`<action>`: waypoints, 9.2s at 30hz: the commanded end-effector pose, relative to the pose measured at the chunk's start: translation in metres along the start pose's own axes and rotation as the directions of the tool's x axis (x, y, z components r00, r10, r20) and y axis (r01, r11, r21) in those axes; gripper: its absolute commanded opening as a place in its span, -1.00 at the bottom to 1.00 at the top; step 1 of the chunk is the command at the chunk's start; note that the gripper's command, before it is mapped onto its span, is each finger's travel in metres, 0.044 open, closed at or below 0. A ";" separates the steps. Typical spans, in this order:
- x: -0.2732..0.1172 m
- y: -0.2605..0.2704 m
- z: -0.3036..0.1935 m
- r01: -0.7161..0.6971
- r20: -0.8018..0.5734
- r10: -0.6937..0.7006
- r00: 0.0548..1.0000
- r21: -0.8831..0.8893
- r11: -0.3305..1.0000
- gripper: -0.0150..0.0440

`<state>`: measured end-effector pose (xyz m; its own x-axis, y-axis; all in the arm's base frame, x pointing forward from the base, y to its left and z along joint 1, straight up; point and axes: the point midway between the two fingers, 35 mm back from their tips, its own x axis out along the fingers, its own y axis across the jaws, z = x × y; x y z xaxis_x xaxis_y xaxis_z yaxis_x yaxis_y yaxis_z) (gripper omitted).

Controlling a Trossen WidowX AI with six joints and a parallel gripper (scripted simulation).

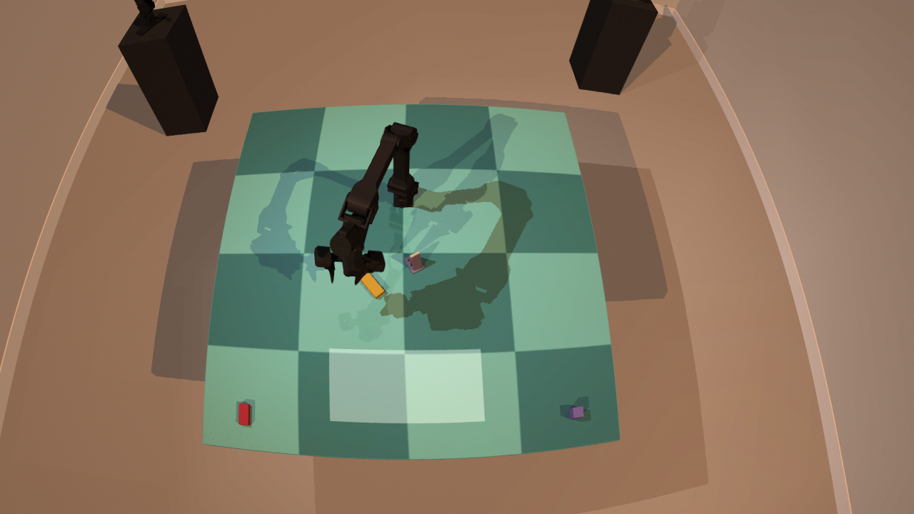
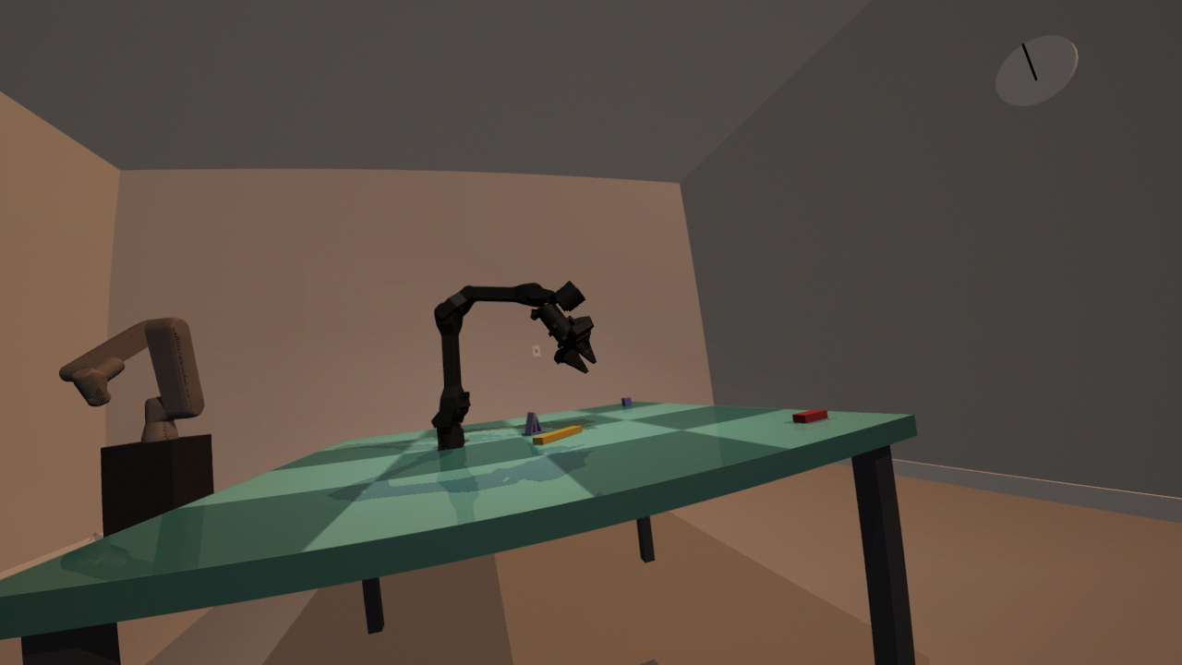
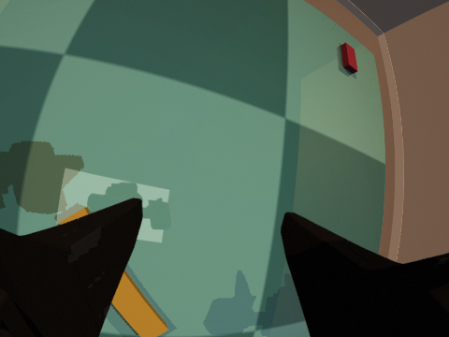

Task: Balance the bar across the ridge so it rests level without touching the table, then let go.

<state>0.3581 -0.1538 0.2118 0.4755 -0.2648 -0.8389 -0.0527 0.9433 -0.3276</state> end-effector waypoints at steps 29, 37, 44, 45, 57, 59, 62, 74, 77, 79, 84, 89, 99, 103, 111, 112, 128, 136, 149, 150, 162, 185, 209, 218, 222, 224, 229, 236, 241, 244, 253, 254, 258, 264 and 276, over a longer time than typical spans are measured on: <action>0.073 0.091 -0.097 -0.486 -0.413 0.317 0.854 -0.411 0.772 0.58; 0.078 0.093 -0.100 -0.486 -0.413 0.317 0.854 -0.411 0.772 0.58; 0.087 0.096 -0.104 -0.486 -0.413 0.317 0.854 -0.411 0.772 0.58; 0.088 0.096 -0.105 -0.486 -0.413 0.317 0.854 -0.411 0.772 0.58; 0.099 0.100 -0.110 -0.486 -0.413 0.317 0.854 -0.411 0.771 0.58; 0.099 0.100 -0.110 -0.486 -0.413 0.317 0.854 -0.411 0.771 0.58; 0.099 0.100 -0.110 -0.486 -0.413 0.317 0.854 -0.411 0.771 0.58; 0.098 0.099 -0.111 -0.482 -0.416 0.312 0.854 -0.406 0.777 0.13; 0.098 0.099 -0.111 -0.482 -0.416 0.312 0.854 -0.406 0.777 0.00; 0.098 0.099 -0.111 -0.482 -0.416 0.312 0.854 -0.406 0.777 -0.05; 0.098 0.099 -0.110 -0.482 -0.416 0.312 0.854 -0.406 0.777 -0.23; 0.090 0.095 -0.104 -0.482 -0.416 0.313 0.854 -0.407 0.776 -0.49; 0.070 0.086 -0.091 -0.483 -0.415 0.314 0.854 -0.408 0.775 -0.49; 0.062 0.083 -0.087 -0.483 -0.414 0.314 0.854 -0.408 0.775 -0.49; 0.044 0.077 -0.078 -0.484 -0.414 0.315 0.854 -0.409 0.774 -0.49; 0.042 0.076 -0.077 -0.484 -0.414 0.315 0.854 -0.409 0.774 -0.49; 0.004 0.065 -0.064 -0.485 -0.413 0.317 0.854 -0.411 0.772 -0.49; -0.003 0.077 -0.060 -0.484 -0.413 0.318 0.853 -0.400 0.778 -0.49; -0.020 0.125 -0.054 -0.477 -0.412 0.323 0.852 -0.357 0.803 -0.49; -0.021 0.129 -0.054 -0.476 -0.412 0.323 0.852 -0.353 0.805 -0.49; -0.039 0.172 -0.057 -0.468 -0.412 0.327 0.850 -0.309 0.828 -0.49; -0.049 0.218 -0.072 -0.458 -0.413 0.331 0.849 -0.262 0.849 -0.49; -0.022 0.226 -0.085 -0.458 -0.413 0.330 0.849 -0.262 0.849 -0.49; -0.022 0.226 -0.085 -0.458 -0.413 0.330 0.849 -0.262 0.849 -0.49; -0.022 0.226 -0.085 -0.458 -0.413 0.330 0.849 -0.262 0.849 -0.49; -0.022 0.226 -0.085 -0.458 -0.413 0.330 0.849 -0.262 0.849 -0.49; -0.021 0.227 -0.085 -0.458 -0.413 0.330 0.849 -0.262 0.849 -0.49; -0.021 0.227 -0.086 -0.458 -0.413 0.330 0.849 -0.262 0.849 -0.49; -0.021 0.227 -0.086 -0.458 -0.413 0.330 0.849 -0.262 0.849 -0.49; -0.020 0.227 -0.086 -0.458 -0.413 0.330 0.849 -0.262 0.849 -0.49; -0.020 0.227 -0.086 -0.458 -0.413 0.330 0.849 -0.262 0.849 -0.49; -0.020 0.227 -0.086 -0.458 -0.413 0.330 0.849 -0.262 0.849 -0.49; -0.019 0.227 -0.086 -0.458 -0.413 0.330 0.849 -0.262 0.849 -0.49; -0.019 0.228 -0.087 -0.458 -0.413 0.330 0.849 -0.262 0.849 -0.49; -0.018 0.228 -0.087 -0.458 -0.413 0.330 0.849 -0.262 0.849 -0.49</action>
<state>0.2605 0.0478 0.1152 0.0237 -0.0005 -0.9997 -0.4946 0.8691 -0.0121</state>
